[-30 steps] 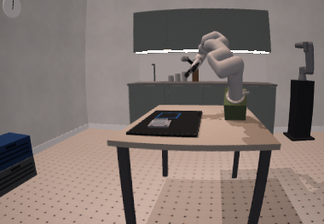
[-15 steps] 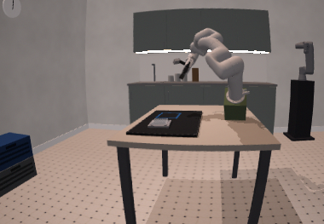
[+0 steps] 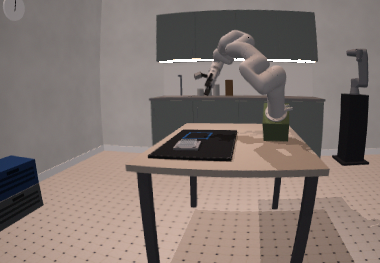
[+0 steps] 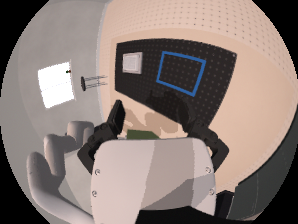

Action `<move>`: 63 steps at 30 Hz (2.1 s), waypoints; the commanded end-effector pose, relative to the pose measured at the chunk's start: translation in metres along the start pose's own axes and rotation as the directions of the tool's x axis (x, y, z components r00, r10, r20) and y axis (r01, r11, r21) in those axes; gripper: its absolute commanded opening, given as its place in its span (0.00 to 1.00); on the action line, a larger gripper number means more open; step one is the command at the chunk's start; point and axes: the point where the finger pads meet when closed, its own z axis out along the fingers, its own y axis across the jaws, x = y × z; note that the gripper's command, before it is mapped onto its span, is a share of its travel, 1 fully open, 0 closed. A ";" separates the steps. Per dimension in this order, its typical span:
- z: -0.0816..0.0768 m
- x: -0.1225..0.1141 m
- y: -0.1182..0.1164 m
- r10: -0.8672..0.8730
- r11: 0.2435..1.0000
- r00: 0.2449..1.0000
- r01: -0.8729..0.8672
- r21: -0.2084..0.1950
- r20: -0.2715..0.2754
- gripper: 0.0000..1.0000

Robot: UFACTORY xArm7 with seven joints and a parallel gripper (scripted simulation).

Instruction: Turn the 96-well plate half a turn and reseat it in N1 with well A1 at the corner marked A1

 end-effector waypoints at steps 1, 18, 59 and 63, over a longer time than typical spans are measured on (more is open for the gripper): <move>0.010 0.009 -0.002 0.084 0.996 0.996 -0.083 -0.039 0.021 1.00; 0.060 0.040 -0.015 0.316 0.941 0.947 -0.305 -0.148 0.057 1.00; 0.190 0.072 -0.062 0.719 0.619 0.692 -0.680 -0.393 -0.065 1.00; 0.207 0.071 -0.070 0.755 0.559 0.648 -0.717 -0.415 -0.102 1.00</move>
